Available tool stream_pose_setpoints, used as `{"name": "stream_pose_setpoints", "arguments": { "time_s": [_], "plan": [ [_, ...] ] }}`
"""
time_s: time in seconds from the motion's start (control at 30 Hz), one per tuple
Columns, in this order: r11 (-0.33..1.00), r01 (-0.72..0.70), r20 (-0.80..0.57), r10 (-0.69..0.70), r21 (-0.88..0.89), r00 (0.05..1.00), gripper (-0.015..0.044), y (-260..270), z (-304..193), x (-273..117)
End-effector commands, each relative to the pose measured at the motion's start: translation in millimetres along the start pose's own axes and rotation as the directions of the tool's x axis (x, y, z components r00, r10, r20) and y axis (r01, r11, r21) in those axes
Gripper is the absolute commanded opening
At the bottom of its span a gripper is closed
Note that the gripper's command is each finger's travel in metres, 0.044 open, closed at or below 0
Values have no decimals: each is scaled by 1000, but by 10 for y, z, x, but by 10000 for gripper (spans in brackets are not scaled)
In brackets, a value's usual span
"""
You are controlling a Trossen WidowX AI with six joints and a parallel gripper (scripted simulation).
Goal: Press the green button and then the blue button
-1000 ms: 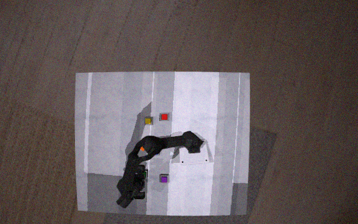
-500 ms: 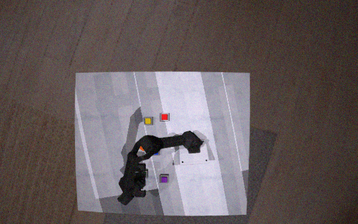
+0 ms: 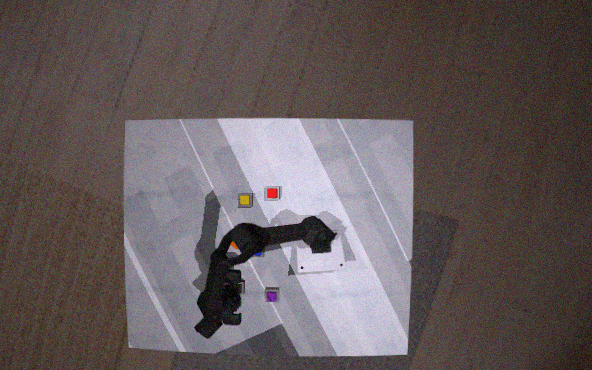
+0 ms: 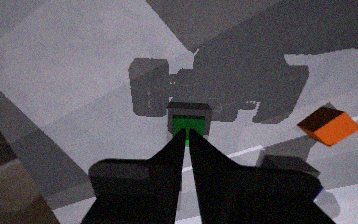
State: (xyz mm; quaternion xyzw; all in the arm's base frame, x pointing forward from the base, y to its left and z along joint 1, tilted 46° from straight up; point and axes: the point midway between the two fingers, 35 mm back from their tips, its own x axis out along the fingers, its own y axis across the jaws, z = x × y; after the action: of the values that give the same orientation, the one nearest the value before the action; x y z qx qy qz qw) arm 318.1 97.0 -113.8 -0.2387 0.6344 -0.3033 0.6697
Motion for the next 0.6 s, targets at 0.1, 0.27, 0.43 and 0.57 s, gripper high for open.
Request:
{"name": "stream_pose_setpoints", "arguments": {
  "time_s": [0.1,0.27,0.43,0.57],
  "plan": [
    [1000,6,1,-6,-6,1000,20,-10,-5,11],
    [1000,4,0,-4,-6,1000,20,-4,-5,-290],
    [1000,4,1,-4,-7,1000,20,-2,-4,-342],
    [1000,2,0,-2,-7,1000,20,7,0,-832]
  ]
}}
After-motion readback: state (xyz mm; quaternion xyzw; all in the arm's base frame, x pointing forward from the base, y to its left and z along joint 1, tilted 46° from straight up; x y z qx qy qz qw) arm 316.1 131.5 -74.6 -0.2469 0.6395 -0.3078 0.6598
